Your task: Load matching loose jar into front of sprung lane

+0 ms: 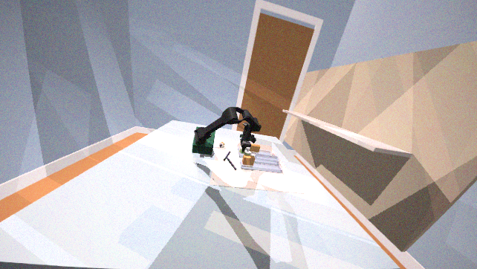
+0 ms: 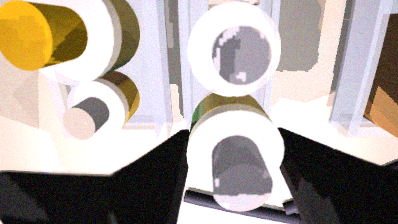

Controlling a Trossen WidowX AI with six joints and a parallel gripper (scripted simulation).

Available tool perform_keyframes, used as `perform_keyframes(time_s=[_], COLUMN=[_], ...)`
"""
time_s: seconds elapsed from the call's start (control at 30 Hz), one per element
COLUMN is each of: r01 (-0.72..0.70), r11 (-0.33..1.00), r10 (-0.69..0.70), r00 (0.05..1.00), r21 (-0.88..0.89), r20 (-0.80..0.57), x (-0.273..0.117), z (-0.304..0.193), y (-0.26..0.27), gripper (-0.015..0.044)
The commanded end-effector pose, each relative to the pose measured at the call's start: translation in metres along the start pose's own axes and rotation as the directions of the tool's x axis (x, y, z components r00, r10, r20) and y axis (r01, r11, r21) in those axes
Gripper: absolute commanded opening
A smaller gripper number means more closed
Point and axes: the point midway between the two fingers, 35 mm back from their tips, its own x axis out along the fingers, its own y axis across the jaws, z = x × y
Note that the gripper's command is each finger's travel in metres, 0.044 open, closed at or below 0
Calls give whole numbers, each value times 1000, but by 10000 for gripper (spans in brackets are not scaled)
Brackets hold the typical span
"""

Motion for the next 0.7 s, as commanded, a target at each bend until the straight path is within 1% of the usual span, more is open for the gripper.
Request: perform_keyframes(time_s=[0.0, 0.67], r01=[3, 3], r11=[1000, 1000], r10=[-4, -4], r00=[1000, 1000], r21=[14, 14], r20=[26, 26], x=[-4, -5], z=[11, 17], y=[-2, -3], gripper=[0, 0])
